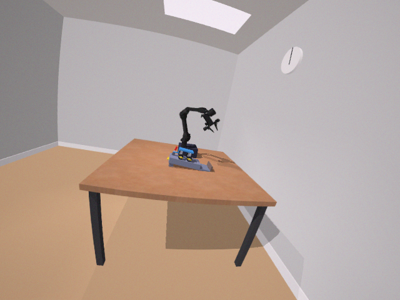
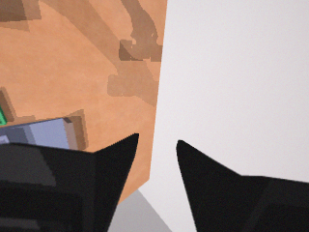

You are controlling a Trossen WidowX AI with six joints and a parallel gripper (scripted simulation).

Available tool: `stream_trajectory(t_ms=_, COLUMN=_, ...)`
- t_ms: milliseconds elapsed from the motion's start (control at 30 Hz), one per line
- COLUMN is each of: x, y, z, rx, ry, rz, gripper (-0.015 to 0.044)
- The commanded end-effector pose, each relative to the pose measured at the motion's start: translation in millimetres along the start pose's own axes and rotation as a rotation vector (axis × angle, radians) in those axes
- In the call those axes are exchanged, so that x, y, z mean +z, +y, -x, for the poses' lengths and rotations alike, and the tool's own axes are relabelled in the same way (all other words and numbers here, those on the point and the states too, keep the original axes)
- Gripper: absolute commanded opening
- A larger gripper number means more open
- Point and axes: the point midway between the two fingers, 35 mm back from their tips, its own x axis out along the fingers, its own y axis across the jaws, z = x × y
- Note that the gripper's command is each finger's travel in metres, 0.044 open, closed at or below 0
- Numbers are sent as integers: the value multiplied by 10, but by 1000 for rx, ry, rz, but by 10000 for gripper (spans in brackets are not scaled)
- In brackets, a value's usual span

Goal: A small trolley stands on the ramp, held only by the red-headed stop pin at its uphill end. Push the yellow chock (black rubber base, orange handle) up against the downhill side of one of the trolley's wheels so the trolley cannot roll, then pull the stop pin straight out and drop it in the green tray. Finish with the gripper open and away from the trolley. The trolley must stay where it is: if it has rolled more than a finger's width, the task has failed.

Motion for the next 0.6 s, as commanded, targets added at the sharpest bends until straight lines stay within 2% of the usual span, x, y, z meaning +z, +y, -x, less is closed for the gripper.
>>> stream_trajectory(t_ms=0, x=-180, y=175, z=-7, rx=37, ry=46, rz=-98, gripper=190)
stream_trajectory(t_ms=567, x=-1065, y=1299, z=182, rx=217, ry=317, rz=-551, gripper=190)
